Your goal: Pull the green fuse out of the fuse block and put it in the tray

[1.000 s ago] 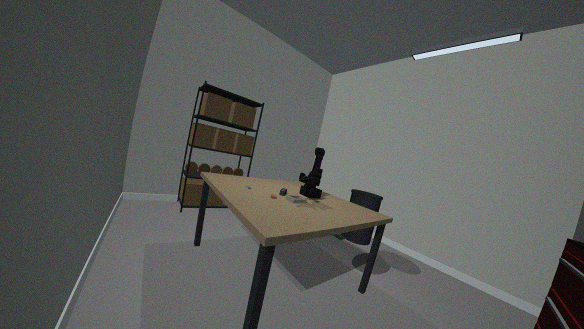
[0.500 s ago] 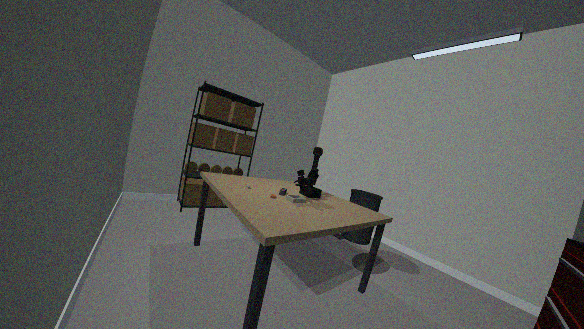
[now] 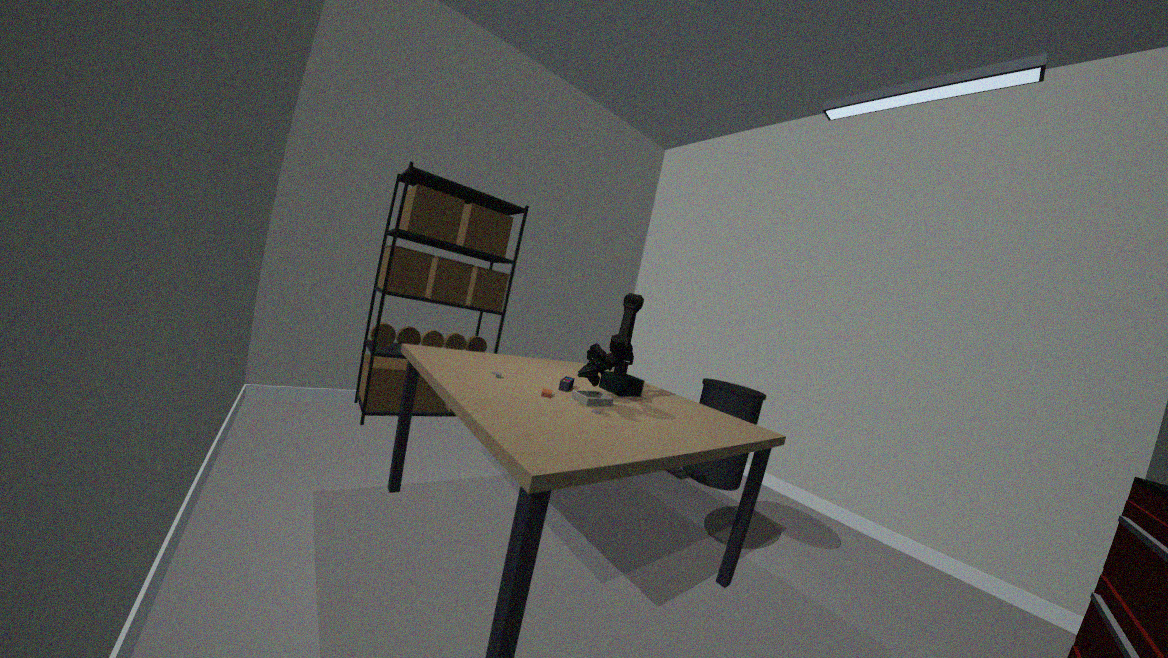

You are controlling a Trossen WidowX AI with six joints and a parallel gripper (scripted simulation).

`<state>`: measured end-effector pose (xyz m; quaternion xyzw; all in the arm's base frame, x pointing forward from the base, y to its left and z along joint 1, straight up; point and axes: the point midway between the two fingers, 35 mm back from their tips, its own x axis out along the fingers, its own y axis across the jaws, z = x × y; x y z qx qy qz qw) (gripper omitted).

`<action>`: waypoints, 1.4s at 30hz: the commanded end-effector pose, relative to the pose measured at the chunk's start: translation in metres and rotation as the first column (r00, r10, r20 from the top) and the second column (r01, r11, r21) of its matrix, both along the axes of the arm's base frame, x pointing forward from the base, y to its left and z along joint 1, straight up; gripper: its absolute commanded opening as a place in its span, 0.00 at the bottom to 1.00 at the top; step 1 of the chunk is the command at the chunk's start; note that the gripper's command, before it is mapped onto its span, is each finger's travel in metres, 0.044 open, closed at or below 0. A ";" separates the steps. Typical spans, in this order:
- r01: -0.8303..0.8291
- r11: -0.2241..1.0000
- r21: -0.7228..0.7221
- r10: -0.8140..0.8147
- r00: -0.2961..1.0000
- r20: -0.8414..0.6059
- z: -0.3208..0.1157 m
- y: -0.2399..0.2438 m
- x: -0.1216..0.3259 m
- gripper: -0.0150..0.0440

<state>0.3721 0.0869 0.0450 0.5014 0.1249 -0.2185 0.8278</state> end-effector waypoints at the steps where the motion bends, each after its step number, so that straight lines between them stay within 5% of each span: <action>1: -0.498 0.706 -0.504 0.234 0.836 -0.497 -0.011 -0.038 0.010 0.38; 11: -0.819 0.313 -0.481 0.232 0.557 -0.797 -0.018 -0.075 0.004 0.38; 22: -0.968 -0.154 -0.199 0.138 0.178 -0.974 -0.020 -0.116 -0.015 0.38; 32: -0.827 -0.553 0.100 0.010 -0.127 -0.992 -0.020 -0.139 -0.038 0.38; 42: -0.444 -0.852 0.276 -0.127 -0.336 -0.933 -0.018 -0.152 -0.065 0.38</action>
